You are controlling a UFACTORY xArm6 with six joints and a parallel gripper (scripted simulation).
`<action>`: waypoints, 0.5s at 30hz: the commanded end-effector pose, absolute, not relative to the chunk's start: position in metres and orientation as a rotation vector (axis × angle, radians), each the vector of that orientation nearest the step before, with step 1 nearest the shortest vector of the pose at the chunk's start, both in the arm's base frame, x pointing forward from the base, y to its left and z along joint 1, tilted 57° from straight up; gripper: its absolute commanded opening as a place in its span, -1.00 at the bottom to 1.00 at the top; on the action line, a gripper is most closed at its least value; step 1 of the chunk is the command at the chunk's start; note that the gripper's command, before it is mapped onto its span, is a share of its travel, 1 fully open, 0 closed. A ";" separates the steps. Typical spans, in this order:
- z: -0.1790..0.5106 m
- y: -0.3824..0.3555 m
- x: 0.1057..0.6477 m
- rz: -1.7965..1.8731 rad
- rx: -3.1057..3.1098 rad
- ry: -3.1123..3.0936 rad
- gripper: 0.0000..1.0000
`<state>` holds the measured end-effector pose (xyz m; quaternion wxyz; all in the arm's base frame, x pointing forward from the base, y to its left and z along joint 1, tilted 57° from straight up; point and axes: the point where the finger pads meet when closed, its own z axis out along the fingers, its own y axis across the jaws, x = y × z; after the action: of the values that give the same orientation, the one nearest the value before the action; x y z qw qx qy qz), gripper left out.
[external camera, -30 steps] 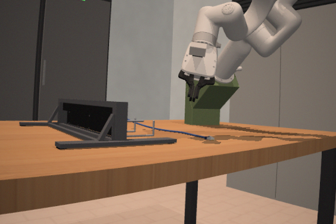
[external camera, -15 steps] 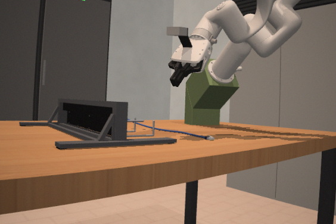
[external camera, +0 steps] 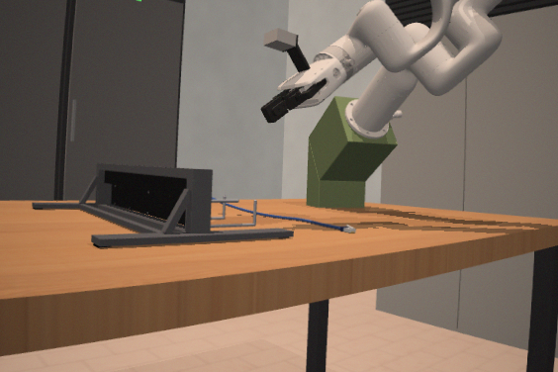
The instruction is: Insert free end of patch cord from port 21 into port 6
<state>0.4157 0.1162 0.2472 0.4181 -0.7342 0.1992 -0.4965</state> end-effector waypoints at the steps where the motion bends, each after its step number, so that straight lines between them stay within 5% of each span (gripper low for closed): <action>1: 0.248 0.115 0.416 -1.251 -1.838 0.510 -1.00; 15: 0.241 0.137 0.465 -1.261 -1.838 0.511 -1.00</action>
<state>0.4419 0.1275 0.2435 0.4144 -0.7320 0.2031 -0.5012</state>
